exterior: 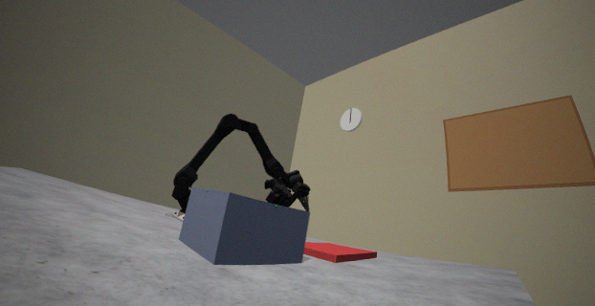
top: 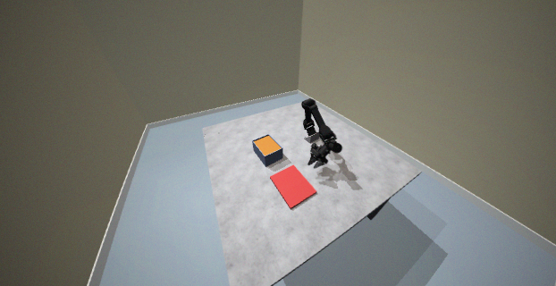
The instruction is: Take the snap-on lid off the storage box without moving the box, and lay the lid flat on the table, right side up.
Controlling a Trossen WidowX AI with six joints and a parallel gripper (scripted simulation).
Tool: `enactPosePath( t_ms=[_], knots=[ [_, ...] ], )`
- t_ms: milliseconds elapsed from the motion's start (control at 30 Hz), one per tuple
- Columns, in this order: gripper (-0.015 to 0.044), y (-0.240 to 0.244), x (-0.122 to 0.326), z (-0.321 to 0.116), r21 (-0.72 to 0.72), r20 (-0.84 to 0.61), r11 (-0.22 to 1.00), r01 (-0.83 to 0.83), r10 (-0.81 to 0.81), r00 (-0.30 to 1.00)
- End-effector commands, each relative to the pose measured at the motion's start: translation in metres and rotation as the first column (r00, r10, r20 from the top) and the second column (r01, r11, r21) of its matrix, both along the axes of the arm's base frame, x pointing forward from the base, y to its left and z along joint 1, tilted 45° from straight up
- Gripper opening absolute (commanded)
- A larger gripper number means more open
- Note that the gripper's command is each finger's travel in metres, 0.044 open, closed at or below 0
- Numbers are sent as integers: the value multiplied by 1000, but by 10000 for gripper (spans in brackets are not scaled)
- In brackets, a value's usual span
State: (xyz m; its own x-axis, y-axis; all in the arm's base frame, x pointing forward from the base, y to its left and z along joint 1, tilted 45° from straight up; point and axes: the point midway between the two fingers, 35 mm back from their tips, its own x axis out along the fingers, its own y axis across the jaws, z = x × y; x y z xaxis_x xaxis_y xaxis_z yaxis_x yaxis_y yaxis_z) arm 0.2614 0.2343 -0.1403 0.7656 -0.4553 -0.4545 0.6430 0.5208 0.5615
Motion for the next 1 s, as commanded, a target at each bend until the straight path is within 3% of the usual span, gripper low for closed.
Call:
enactPosePath(
  t_ms=[0, 967],
  knots=[
    [440, 5, -2, 5, 8, -1, 1000, 3, -3, 1000],
    [440, 42, -22, 43, 9, -4, 1000, 3, -3, 1000]
  ],
)
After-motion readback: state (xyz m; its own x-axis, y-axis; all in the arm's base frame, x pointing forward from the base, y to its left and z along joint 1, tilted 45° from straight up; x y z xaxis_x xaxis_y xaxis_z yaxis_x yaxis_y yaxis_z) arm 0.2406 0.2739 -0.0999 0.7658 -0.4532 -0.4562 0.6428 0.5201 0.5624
